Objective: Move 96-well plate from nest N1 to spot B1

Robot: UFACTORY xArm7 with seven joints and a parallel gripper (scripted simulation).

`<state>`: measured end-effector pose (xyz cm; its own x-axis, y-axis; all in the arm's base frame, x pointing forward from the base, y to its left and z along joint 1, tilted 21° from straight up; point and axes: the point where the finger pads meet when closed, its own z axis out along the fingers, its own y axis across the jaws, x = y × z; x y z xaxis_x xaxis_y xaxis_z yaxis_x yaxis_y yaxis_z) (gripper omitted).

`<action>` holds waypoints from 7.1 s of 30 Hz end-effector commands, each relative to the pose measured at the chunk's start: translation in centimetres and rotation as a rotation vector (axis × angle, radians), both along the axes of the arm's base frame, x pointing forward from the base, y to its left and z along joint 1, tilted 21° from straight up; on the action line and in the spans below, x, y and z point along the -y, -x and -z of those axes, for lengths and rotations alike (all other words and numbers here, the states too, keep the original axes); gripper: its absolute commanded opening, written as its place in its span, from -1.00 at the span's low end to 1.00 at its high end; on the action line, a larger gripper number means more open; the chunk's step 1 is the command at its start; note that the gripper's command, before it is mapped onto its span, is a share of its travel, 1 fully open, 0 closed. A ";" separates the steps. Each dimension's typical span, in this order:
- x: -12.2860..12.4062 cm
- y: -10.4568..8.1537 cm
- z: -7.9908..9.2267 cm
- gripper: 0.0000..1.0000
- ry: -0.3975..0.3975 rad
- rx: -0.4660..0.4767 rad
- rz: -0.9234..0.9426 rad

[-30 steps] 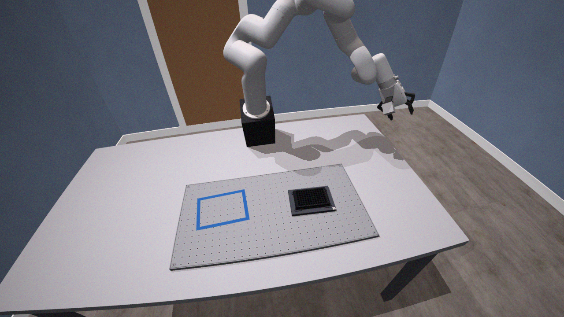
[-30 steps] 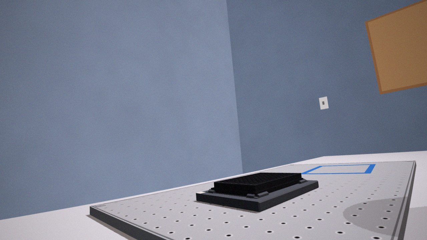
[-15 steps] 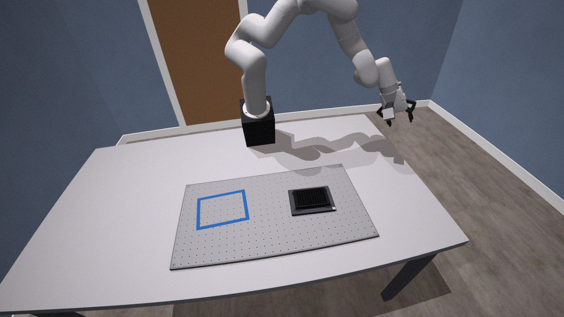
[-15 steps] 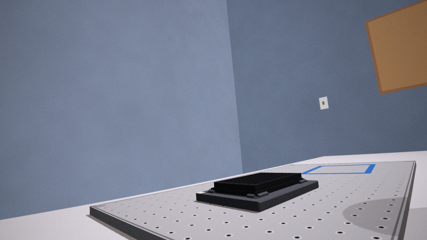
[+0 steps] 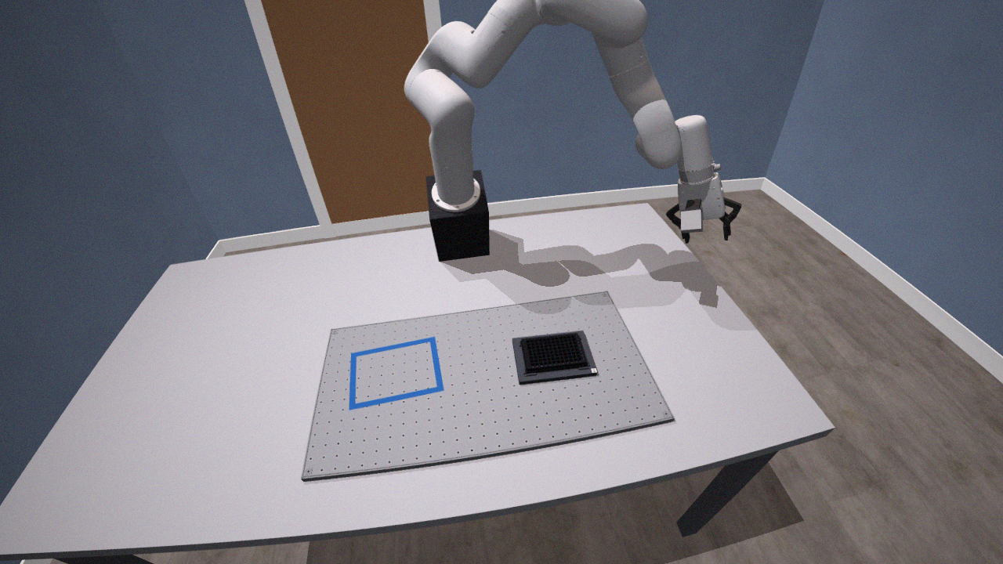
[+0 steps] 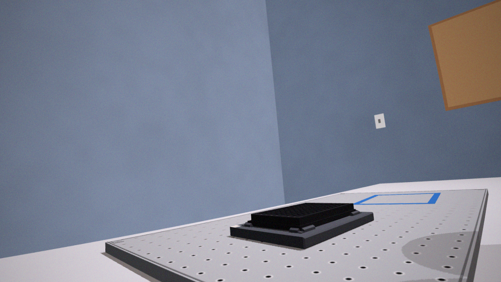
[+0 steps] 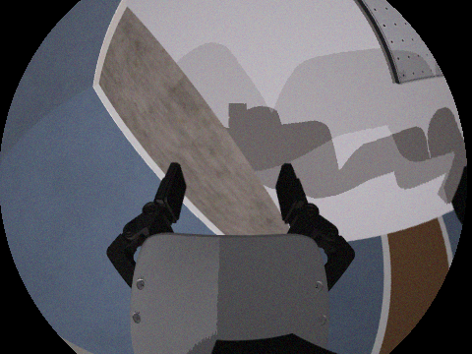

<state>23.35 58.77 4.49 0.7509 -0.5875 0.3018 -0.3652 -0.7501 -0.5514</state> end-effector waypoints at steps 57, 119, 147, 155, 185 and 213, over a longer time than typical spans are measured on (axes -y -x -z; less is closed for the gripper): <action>19.1 -16.1 -1.1 1.00 0.324 -0.314 -0.023; 41.4 -21.6 -11.6 1.00 0.387 -0.481 -0.314; 51.6 -19.8 -17.0 1.00 0.448 -0.478 -0.483; 54.9 -18.7 -18.7 1.00 0.467 -0.479 -0.514; 57.3 -20.6 -14.3 1.00 0.819 -0.340 -0.883; 49.2 -21.6 -6.9 1.00 1.110 -0.045 -1.450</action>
